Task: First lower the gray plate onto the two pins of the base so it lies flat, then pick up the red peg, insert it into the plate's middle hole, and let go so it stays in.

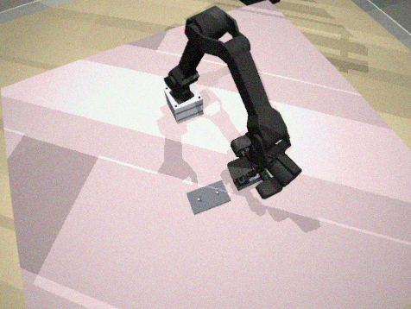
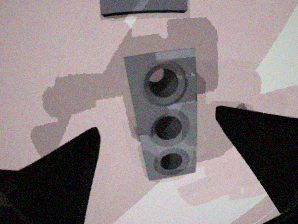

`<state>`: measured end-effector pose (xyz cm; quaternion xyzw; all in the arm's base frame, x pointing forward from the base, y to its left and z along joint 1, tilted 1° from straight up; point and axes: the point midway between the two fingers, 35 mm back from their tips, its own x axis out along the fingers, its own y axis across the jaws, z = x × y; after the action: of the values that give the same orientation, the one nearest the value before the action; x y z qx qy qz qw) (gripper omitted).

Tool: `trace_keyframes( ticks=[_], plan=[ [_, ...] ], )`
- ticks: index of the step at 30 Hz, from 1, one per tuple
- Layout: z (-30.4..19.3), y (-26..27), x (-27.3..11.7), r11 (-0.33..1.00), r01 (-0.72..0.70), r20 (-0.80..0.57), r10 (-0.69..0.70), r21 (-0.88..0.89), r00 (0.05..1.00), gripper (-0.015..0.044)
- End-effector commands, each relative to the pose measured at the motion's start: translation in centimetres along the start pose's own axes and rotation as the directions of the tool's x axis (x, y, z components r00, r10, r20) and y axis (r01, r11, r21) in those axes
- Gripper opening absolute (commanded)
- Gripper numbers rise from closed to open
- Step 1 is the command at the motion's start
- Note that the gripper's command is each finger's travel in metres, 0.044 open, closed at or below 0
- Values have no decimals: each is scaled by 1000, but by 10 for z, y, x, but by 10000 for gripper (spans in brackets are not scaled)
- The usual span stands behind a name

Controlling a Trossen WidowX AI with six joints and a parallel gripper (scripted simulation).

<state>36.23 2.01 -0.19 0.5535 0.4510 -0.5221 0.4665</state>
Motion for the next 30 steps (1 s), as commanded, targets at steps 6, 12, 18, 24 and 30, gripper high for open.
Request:
trace_keyframes(
  ticks=[6, 12, 18, 24, 30],
  plan=[
    [0, -4, 17, 1000, 12, -1, -12, 3, 1000, 440],
    [0, -5, 27, 1000, 12, -1, -12, 3, 1000, 440],
    [0, -6, 34, 1000, 12, -1, -12, 3, 1000, 440],
    [0, -6, 34, 1000, 12, -1, -12, 3, 1000, 282],
    [0, -6, 34, 1000, 12, -1, -12, 3, 1000, 125]
  ],
)
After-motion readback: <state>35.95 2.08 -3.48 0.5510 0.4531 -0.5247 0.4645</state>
